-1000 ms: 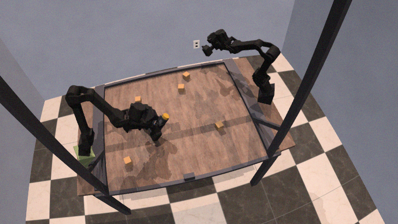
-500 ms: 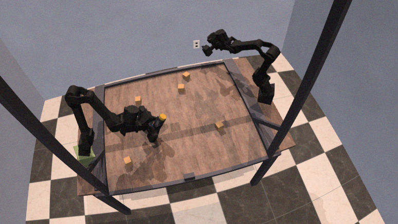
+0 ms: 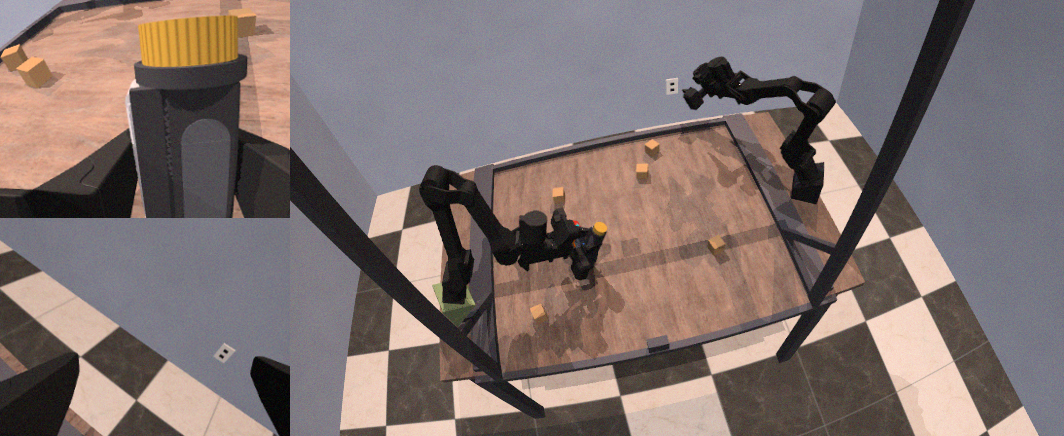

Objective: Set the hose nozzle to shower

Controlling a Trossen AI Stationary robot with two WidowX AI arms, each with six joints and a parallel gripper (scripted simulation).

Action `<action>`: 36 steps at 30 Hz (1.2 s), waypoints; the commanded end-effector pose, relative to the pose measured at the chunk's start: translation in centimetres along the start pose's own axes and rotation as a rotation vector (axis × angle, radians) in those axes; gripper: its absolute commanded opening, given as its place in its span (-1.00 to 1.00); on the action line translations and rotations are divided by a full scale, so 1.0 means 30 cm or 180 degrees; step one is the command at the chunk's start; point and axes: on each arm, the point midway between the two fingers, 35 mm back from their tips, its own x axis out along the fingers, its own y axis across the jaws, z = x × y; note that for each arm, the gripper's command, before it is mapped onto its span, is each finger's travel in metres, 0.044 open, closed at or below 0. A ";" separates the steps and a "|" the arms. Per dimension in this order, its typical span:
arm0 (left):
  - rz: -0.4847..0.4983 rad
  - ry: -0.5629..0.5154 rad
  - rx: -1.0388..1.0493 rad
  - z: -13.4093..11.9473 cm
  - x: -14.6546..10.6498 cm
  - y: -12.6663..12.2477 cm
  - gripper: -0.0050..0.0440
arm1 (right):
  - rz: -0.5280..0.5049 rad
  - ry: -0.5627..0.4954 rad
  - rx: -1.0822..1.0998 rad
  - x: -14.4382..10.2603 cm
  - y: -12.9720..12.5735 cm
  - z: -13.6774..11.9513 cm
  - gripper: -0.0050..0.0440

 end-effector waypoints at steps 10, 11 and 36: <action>-0.0004 -0.0333 0.0022 -0.050 -0.044 -0.007 -0.10 | 0.0011 -0.0073 0.0014 -0.006 0.001 0.029 0.87; -0.0004 -0.0333 0.0022 -0.050 -0.044 -0.007 -0.10 | 0.0011 -0.0073 0.0014 -0.006 0.001 0.029 0.87; -0.0006 -0.0385 0.0021 -0.068 -0.051 -0.003 -0.10 | 0.0011 -0.0072 0.0014 -0.006 0.001 0.029 0.87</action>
